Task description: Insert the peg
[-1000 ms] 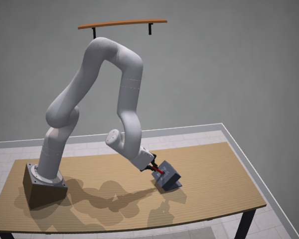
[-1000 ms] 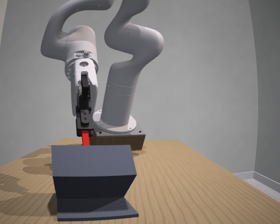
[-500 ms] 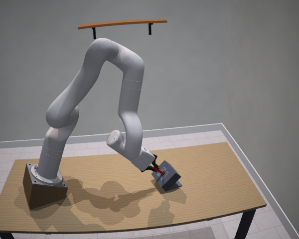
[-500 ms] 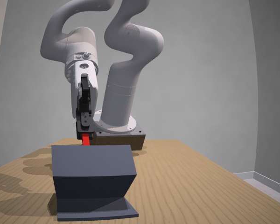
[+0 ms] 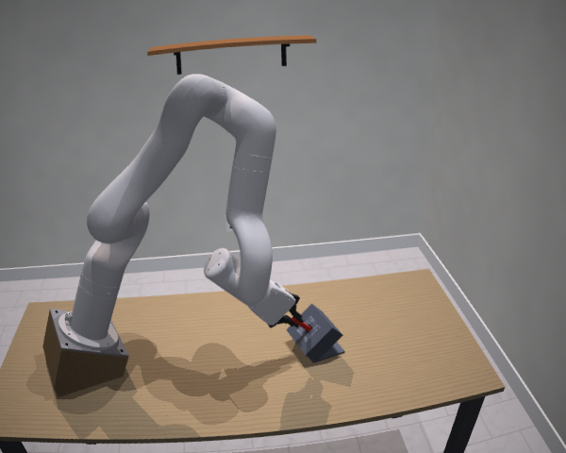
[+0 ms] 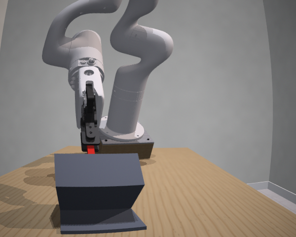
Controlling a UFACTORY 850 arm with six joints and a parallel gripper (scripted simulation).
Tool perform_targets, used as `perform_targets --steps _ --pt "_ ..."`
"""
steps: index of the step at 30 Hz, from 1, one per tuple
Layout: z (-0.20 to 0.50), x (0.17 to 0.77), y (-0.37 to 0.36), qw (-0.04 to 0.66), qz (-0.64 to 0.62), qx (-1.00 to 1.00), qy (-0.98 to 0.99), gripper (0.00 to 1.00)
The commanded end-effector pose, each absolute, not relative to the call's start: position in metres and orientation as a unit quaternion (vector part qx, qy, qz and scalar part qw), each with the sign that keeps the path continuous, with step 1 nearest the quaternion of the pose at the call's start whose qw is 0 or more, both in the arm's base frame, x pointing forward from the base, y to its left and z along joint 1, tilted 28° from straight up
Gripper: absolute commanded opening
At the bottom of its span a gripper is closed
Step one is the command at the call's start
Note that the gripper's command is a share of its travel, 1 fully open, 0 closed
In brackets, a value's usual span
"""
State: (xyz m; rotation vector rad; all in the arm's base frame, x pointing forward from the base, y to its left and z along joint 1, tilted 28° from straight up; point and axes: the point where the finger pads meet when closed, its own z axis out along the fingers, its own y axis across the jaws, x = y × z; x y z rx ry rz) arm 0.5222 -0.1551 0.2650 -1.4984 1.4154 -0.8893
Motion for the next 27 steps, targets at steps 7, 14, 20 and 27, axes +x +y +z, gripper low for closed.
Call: perform_targets --steps 7,14,20,27 --pt "0.264 0.528 -0.155 0.434 -0.358 -0.601 0.568 0.0" --pt "0.262 0.532 -0.154 0.434 -0.358 -0.601 0.568 0.0" --pt "0.261 0.534 -0.154 0.434 -0.358 -0.601 0.568 0.0" --pt "0.259 0.539 -0.153 0.434 -0.358 -0.601 0.568 0.0"
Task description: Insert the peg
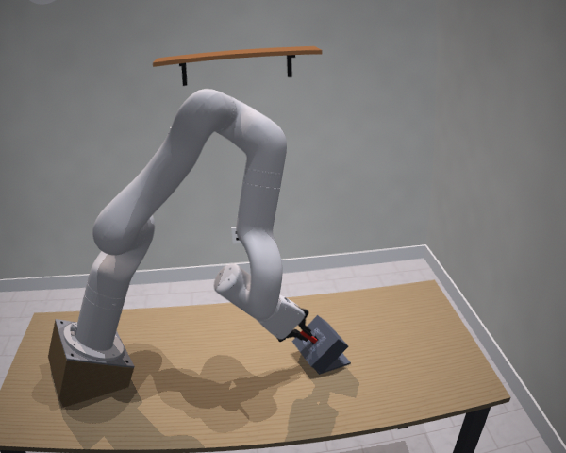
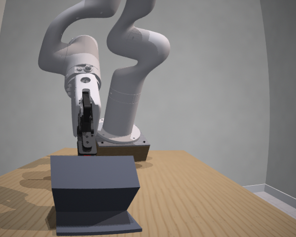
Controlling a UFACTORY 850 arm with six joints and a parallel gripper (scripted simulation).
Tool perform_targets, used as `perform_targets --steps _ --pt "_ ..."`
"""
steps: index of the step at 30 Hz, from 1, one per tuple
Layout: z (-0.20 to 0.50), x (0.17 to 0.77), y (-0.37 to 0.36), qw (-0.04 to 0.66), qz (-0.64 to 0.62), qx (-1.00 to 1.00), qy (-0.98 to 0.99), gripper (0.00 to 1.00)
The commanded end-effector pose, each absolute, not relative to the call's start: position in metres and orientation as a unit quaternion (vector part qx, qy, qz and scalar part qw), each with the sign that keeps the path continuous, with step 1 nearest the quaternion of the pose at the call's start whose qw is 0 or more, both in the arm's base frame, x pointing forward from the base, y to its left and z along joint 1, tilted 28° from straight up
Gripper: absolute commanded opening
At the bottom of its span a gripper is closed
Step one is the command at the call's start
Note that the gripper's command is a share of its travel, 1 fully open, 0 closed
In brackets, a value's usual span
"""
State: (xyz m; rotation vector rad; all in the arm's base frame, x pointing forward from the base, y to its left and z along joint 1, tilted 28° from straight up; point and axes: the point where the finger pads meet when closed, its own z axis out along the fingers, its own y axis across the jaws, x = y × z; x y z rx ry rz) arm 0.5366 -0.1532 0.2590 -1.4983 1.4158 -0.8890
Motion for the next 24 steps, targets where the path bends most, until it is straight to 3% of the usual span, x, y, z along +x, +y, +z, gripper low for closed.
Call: perform_targets --steps 1,12,21,23,24 --pt "0.2588 0.5393 -0.1532 0.434 -0.358 -0.601 0.568 0.0" --pt "0.2595 0.5376 -0.1534 0.434 -0.358 -0.601 0.568 0.0" --pt "0.2595 0.5376 -0.1534 0.434 -0.358 -0.601 0.568 0.68" --pt "0.2595 0.5376 -0.1534 0.434 -0.358 -0.601 0.568 0.68" --pt "0.2595 0.5376 -0.1534 0.434 -0.358 -0.601 0.568 0.76"
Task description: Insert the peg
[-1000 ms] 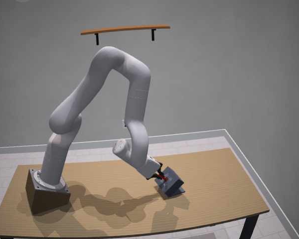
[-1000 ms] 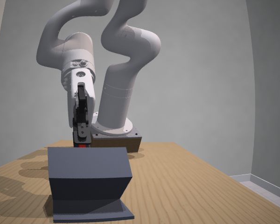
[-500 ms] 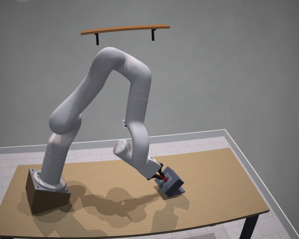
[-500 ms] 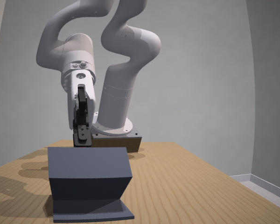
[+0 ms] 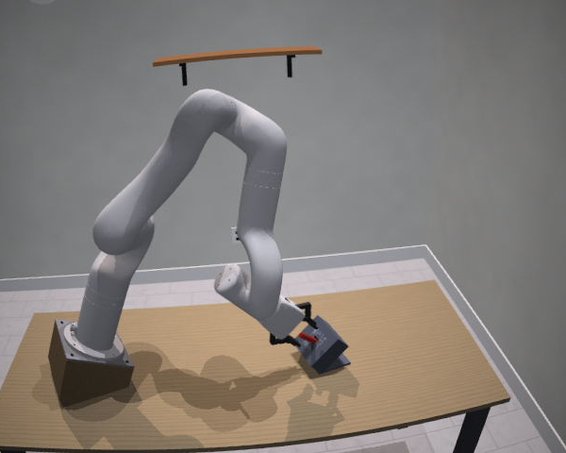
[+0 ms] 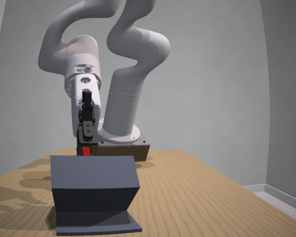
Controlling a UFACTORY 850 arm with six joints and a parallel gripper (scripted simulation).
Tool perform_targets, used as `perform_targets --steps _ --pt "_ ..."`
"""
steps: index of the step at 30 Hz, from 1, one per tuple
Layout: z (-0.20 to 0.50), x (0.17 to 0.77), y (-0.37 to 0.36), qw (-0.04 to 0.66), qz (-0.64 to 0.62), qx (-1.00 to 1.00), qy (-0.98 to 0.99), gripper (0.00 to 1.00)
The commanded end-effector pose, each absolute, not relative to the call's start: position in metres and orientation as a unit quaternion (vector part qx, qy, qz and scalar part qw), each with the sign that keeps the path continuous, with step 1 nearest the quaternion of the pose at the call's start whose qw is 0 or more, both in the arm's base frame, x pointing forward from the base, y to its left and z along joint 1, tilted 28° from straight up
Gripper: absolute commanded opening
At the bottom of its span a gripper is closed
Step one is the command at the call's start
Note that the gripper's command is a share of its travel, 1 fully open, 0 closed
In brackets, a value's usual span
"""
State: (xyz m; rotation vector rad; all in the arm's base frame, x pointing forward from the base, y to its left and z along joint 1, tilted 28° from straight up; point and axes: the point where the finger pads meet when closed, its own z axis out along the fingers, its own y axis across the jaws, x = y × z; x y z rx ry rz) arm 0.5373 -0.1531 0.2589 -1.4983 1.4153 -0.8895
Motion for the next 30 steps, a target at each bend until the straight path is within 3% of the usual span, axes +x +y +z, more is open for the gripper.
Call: perform_targets --steps 1,3,4,30 --pt "0.259 0.538 -0.153 0.434 -0.358 -0.601 0.568 0.83" --pt "0.259 0.538 -0.153 0.434 -0.358 -0.601 0.568 0.98" --pt "0.259 0.538 -0.153 0.434 -0.358 -0.601 0.568 1.0" --pt "0.283 0.487 -0.163 0.435 -0.358 -0.601 0.568 1.0"
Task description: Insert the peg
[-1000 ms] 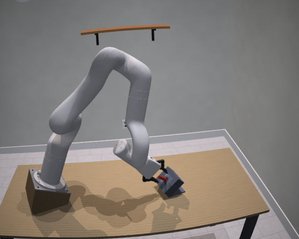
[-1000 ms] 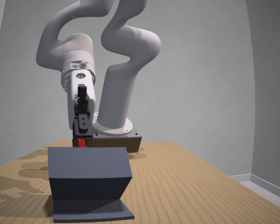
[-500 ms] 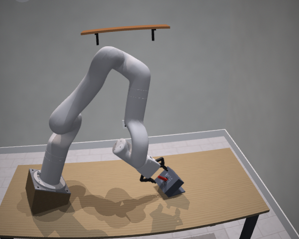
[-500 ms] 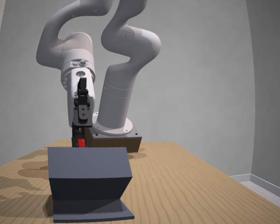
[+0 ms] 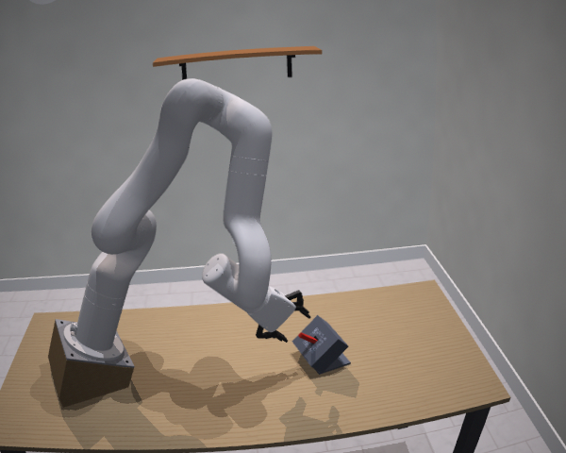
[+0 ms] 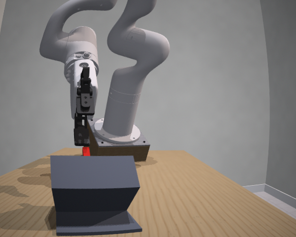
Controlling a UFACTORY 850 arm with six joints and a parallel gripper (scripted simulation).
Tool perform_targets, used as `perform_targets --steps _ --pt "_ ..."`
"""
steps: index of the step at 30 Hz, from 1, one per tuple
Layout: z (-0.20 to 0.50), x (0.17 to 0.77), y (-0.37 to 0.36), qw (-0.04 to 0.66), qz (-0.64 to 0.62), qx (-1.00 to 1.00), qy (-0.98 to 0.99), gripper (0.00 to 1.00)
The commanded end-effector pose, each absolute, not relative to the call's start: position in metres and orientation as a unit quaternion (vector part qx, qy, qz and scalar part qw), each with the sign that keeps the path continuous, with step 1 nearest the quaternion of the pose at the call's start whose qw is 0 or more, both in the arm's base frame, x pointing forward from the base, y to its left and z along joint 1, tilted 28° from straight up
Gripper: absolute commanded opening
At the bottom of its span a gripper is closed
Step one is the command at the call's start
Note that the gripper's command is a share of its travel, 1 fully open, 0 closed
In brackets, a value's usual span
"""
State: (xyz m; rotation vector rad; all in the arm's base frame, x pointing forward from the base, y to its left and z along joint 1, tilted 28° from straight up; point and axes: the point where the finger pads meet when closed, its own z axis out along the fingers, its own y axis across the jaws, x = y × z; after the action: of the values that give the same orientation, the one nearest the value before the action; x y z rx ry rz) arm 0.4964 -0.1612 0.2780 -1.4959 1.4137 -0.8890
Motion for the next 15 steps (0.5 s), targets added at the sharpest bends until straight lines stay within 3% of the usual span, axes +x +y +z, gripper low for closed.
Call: perform_targets --steps 1,15 --pt "0.284 0.484 -0.163 0.435 -0.358 -0.601 0.568 1.0" --pt "0.294 0.454 -0.165 0.434 -0.358 -0.601 0.568 1.0"
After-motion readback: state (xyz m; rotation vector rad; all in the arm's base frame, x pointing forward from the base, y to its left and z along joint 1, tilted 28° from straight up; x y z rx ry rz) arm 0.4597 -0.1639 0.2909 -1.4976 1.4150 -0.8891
